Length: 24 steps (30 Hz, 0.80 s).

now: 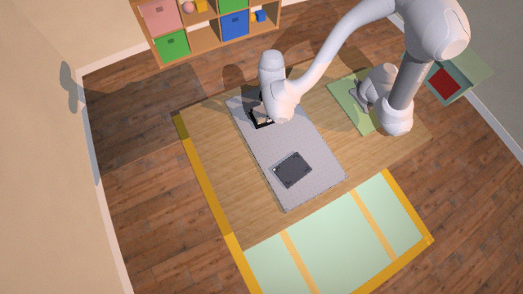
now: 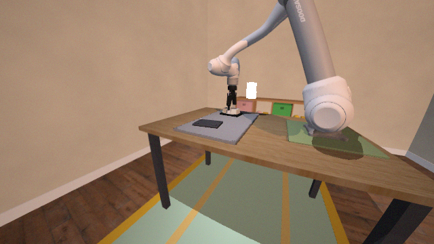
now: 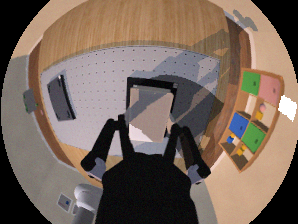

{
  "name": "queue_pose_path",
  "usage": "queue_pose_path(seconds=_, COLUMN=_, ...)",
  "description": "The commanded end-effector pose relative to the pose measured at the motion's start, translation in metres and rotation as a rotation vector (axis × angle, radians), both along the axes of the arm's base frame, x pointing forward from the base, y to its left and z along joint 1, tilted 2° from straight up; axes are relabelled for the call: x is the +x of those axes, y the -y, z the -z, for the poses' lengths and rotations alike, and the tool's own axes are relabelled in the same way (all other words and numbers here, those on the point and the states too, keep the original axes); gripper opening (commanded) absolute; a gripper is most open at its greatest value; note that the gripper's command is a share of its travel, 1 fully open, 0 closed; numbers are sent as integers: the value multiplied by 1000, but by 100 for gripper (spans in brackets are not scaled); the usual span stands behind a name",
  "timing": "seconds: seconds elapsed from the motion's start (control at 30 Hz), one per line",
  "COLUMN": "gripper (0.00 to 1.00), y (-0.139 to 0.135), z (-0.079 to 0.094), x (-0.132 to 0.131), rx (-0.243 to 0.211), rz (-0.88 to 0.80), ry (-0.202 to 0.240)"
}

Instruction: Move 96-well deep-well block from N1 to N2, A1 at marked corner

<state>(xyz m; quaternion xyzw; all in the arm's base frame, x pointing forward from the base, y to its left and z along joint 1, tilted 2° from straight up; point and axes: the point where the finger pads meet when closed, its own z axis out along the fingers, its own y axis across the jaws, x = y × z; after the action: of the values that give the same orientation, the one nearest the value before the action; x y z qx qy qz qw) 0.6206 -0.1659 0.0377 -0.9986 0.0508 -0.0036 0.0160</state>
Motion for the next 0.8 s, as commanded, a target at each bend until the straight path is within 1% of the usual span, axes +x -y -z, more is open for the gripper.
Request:
queue_pose_path(seconds=0.0, gripper=0, y=0, z=0, x=0, rx=0, rz=0, ry=0)
queue_pose_path(seconds=0.1, gripper=0, y=0, z=0, x=0, rx=0, rz=0, ry=0)
queue_pose_path(seconds=0.3, gripper=0, y=0, z=-10, x=0, rx=0, rz=0, ry=0)
queue_pose_path(seconds=0.37, gripper=0, y=0, z=-10, x=0, rx=0, rz=0, ry=0)
queue_pose_path(seconds=0.77, gripper=0, y=1, z=-30, x=0, rx=0, rz=0, ry=0)
